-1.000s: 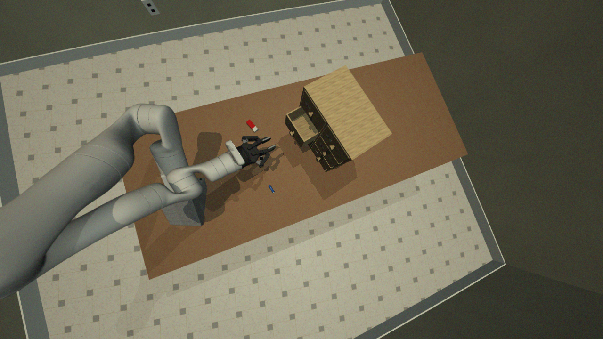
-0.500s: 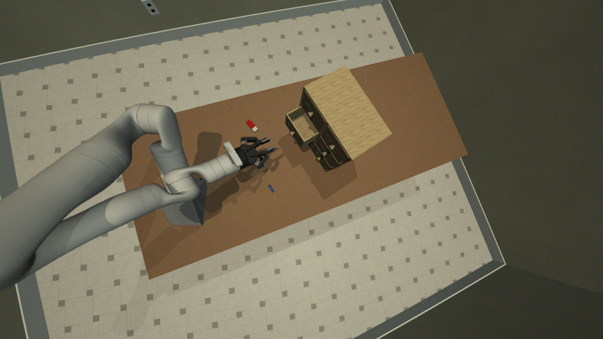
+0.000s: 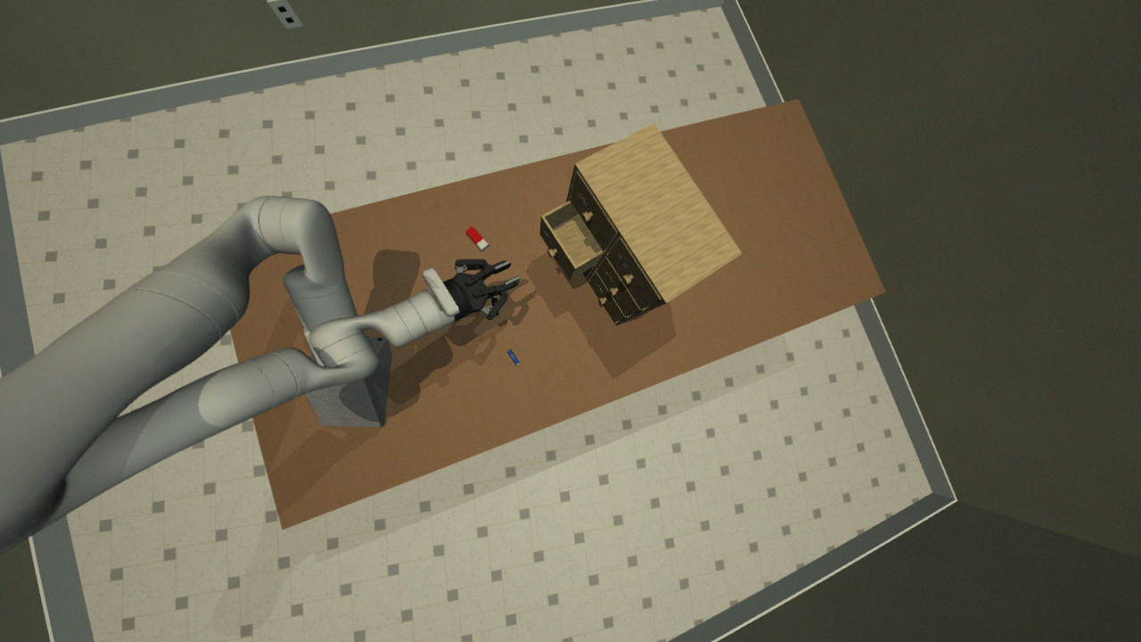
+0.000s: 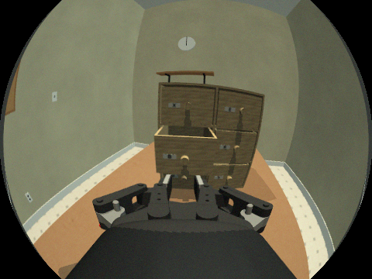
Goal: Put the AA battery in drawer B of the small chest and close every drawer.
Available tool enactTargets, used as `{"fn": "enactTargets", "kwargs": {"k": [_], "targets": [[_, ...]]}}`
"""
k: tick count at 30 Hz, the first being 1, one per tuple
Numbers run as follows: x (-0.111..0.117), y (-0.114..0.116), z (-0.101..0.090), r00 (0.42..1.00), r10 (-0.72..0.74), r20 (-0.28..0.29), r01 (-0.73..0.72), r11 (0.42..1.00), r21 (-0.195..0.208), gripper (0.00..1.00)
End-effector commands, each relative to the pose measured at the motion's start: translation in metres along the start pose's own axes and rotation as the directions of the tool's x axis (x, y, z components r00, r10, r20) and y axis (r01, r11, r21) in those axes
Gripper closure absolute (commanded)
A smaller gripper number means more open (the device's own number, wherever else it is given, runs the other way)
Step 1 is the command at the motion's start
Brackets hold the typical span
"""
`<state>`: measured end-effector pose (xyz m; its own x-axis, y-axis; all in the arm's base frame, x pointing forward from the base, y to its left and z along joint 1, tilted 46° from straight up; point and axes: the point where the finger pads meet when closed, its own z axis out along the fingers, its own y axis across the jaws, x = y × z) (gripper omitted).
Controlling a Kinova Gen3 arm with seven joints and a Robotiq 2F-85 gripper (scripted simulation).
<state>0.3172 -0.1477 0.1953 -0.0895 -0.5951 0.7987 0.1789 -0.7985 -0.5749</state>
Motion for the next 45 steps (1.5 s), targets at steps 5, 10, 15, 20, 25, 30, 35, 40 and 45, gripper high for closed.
{"fn": "enactTargets", "kwargs": {"k": [5,10,15,20,25,30,35,40,45], "targets": [[0.0006,0.0002,-0.0002,1.0,-0.004,-0.001,0.004,1.0,0.002,0.67],[0.0009,0.0,-0.0004,1.0,-0.01,-0.001,0.01,1.0,0.006,0.67],[0.0012,-0.0001,-0.0007,1.0,-0.017,-0.002,0.017,1.0,0.012,0.67],[0.0013,0.0,-0.001,1.0,-0.022,-0.002,0.022,1.0,0.016,0.67],[0.0013,0.0003,-0.0014,0.999,-0.033,-0.001,0.033,0.999,0.022,0.67],[0.0017,0.0008,-0.002,0.999,-0.045,-0.001,0.045,0.999,0.029,0.67],[0.002,0.001,-0.0023,0.999,-0.054,-0.002,0.054,0.998,0.034,0.67],[0.0024,0.0009,-0.003,0.998,-0.069,-0.002,0.069,0.997,0.046,0.67],[0.0028,0.001,-0.0038,0.996,-0.089,-0.003,0.09,0.994,0.06,0.67]]}}
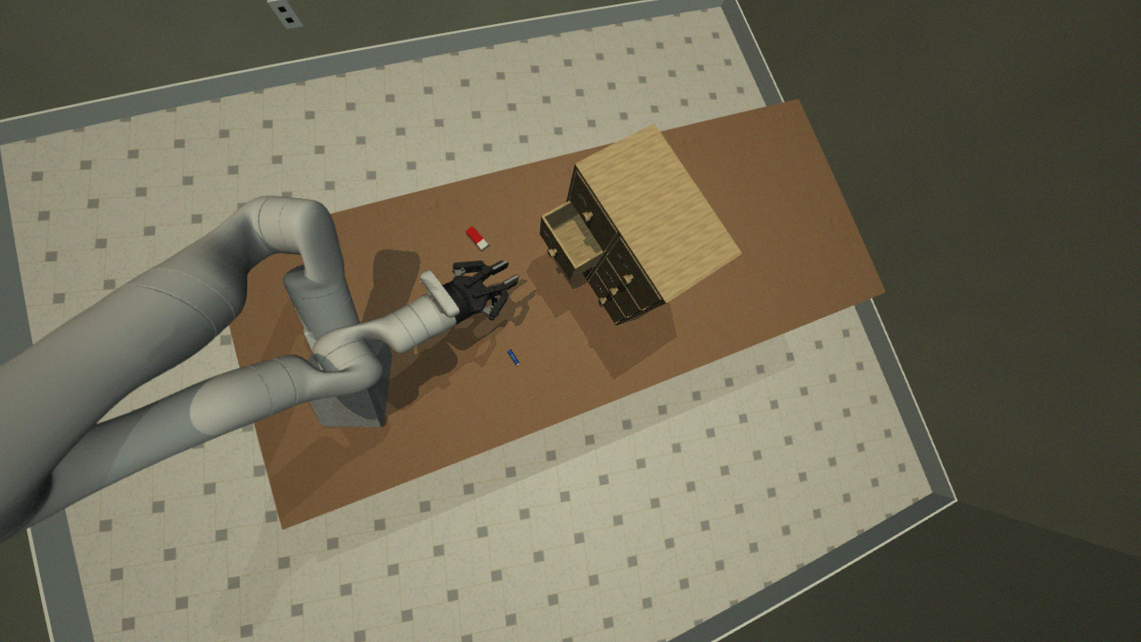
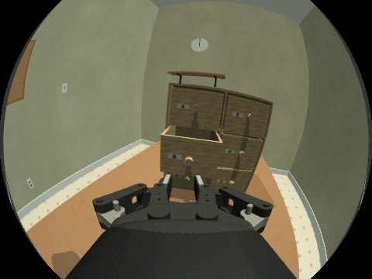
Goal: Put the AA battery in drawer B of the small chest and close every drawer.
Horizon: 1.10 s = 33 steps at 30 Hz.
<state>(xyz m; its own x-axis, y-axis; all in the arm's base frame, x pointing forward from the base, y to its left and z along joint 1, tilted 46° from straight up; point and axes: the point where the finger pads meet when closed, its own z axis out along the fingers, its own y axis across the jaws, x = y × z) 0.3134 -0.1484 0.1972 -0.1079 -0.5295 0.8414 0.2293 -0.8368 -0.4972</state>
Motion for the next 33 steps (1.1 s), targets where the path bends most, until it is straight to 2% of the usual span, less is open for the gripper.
{"fn": "enactTargets", "kwargs": {"k": [1,10,22,24,33], "targets": [[0.001,0.002,-0.001,1.0,-0.015,0.002,0.015,1.0,0.004,0.67],[0.002,0.002,-0.003,0.998,-0.059,0.001,0.059,0.998,0.036,0.67],[0.005,0.002,-0.009,0.981,-0.194,-0.011,0.194,0.972,0.134,0.67],[0.005,0.002,-0.009,0.981,-0.194,-0.011,0.194,0.972,0.134,0.67],[0.01,0.002,-0.016,0.934,-0.356,-0.044,0.355,0.901,0.25,0.67]]}}
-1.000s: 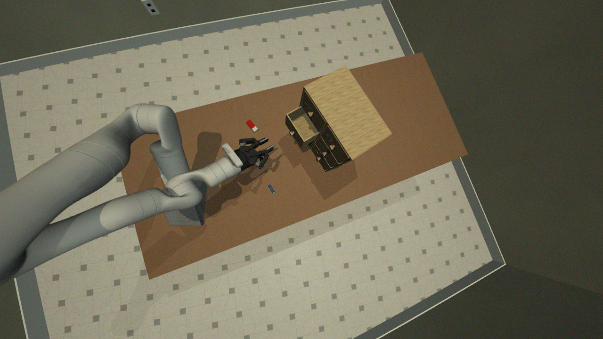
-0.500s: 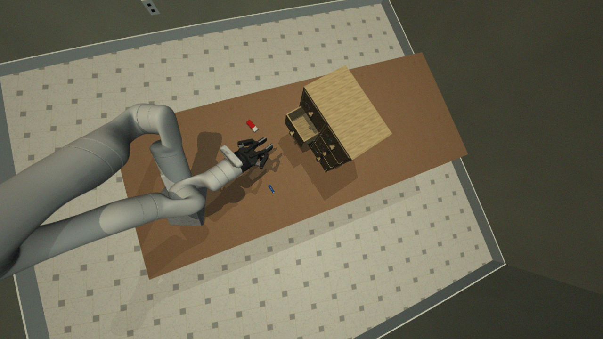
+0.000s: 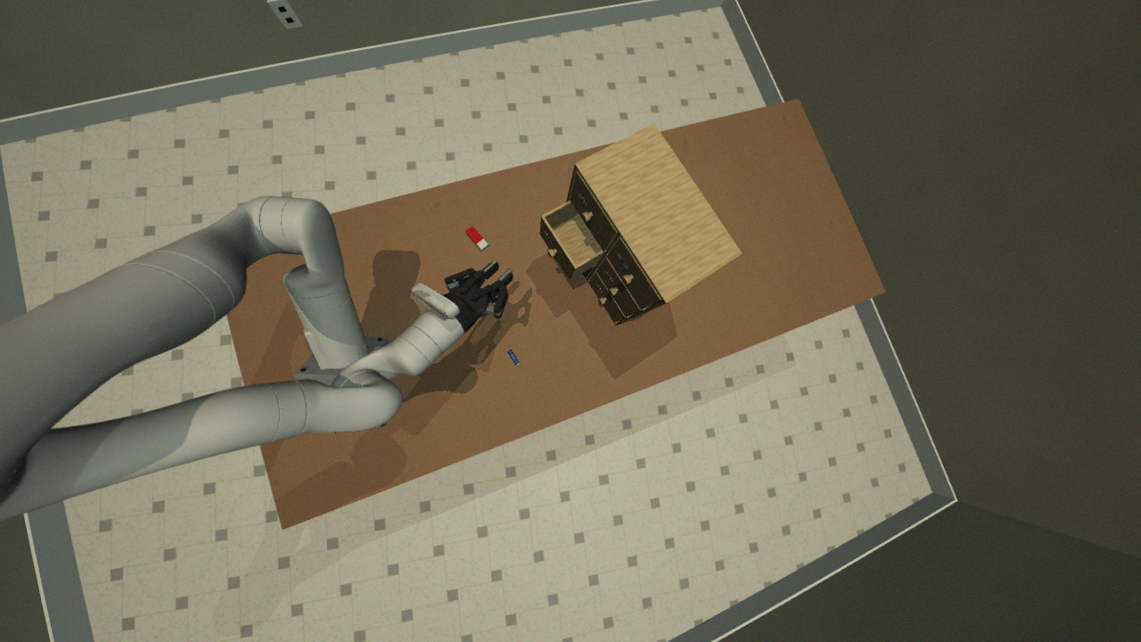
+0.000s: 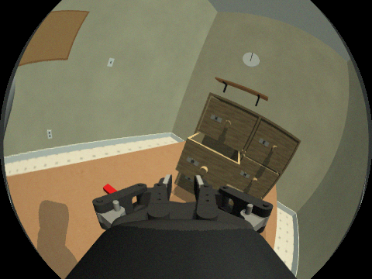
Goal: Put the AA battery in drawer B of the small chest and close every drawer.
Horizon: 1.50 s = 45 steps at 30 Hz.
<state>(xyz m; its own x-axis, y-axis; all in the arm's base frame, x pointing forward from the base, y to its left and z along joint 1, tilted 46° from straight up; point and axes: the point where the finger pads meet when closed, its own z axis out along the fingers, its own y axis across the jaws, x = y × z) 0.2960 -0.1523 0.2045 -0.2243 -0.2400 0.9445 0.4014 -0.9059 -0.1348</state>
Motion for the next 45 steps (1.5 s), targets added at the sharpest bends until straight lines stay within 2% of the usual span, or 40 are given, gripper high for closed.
{"fn": "enactTargets", "kwargs": {"k": [1,6,8,12,17,23,25,30,35,40,42,45], "targets": [[-0.001,0.006,-0.002,0.998,-0.058,0.014,0.058,0.998,0.036,0.67],[0.002,0.005,-0.008,0.983,-0.186,0.003,0.184,0.974,0.129,0.67],[0.002,0.005,-0.008,0.983,-0.186,0.003,0.184,0.974,0.129,0.67],[0.006,0.005,-0.013,0.954,-0.3,-0.017,0.296,0.931,0.212,0.67],[0.01,0.005,-0.02,0.892,-0.447,-0.062,0.442,0.838,0.32,0.67],[0.016,0.004,-0.029,0.777,-0.612,-0.146,0.605,0.663,0.441,0.67],[0.016,0.004,-0.029,0.777,-0.612,-0.146,0.605,0.663,0.441,0.67],[0.022,0.004,-0.037,0.651,-0.721,-0.238,0.712,0.471,0.521,0.67],[0.027,0.004,-0.045,0.508,-0.79,-0.344,0.78,0.252,0.573,0.67],[0.032,0.004,-0.053,0.361,-0.816,-0.451,0.805,0.029,0.592,0.67],[0.032,0.004,-0.053,0.361,-0.816,-0.451,0.805,0.029,0.592,0.67],[0.035,0.003,-0.057,0.281,-0.813,-0.51,0.802,-0.093,0.591,0.67]]}}
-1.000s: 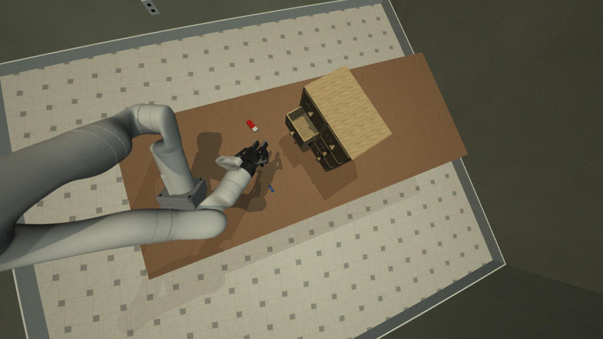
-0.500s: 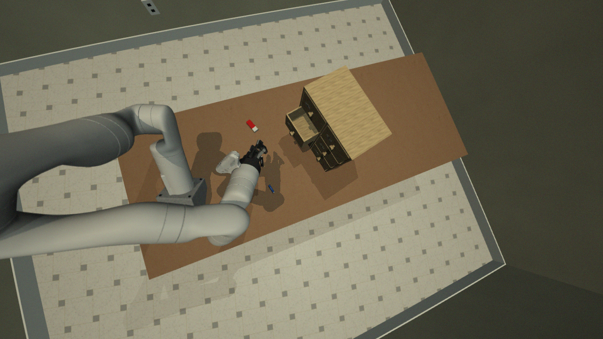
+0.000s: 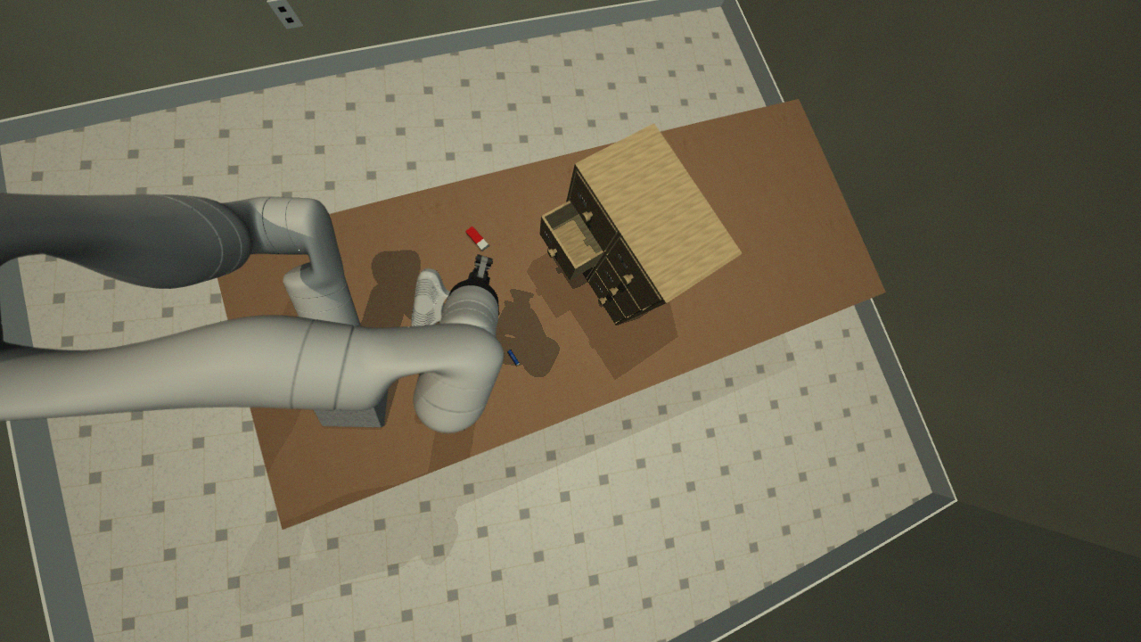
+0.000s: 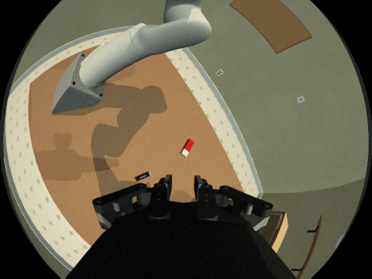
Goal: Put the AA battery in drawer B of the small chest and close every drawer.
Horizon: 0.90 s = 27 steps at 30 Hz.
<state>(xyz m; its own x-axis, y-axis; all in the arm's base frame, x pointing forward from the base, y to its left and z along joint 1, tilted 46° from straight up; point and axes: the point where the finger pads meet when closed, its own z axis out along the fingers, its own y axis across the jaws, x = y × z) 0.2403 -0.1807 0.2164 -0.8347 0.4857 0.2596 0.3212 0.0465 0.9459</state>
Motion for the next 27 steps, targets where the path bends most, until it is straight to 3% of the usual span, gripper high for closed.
{"fn": "enactTargets", "kwargs": {"k": [1,12,14,27], "targets": [[0.002,0.003,-0.005,0.998,-0.069,0.006,0.068,0.996,0.061,0.67],[0.011,0.002,-0.017,0.935,-0.351,-0.043,0.35,0.899,0.265,0.67],[0.011,0.002,-0.017,0.935,-0.351,-0.043,0.35,0.899,0.265,0.67],[0.018,0.002,-0.026,0.825,-0.551,-0.125,0.549,0.73,0.408,0.67]]}}
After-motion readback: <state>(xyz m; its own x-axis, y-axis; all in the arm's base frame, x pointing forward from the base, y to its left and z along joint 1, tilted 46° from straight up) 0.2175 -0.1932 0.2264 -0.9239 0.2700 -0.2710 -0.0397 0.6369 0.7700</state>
